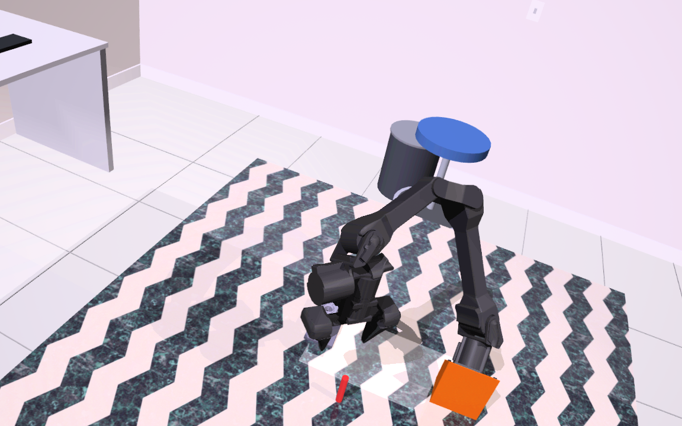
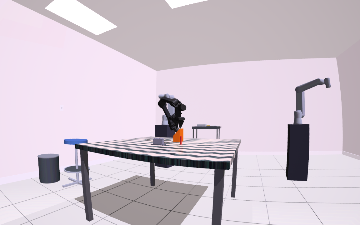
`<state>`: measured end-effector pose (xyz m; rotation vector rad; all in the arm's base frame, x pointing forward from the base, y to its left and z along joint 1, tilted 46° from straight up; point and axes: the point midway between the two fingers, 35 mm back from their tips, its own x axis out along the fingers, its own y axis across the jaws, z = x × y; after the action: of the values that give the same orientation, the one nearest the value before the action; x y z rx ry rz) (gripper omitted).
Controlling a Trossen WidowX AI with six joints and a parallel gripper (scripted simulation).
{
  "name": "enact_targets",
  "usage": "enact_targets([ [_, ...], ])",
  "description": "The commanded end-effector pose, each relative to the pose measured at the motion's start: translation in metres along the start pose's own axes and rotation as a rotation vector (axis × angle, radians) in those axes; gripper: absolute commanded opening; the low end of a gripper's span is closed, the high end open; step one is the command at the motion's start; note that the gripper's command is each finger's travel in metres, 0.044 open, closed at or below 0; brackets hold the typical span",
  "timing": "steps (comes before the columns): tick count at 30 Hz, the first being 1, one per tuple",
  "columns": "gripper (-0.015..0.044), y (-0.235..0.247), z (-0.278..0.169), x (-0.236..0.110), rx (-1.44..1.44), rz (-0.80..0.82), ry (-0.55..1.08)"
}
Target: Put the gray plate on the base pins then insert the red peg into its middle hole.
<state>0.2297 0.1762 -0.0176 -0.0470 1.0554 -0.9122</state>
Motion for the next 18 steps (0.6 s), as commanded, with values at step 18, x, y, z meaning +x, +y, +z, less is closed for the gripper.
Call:
enact_targets([
  [18, 0.0440, -0.007, -0.029, 0.041, 0.260, -0.044, -0.010],
])
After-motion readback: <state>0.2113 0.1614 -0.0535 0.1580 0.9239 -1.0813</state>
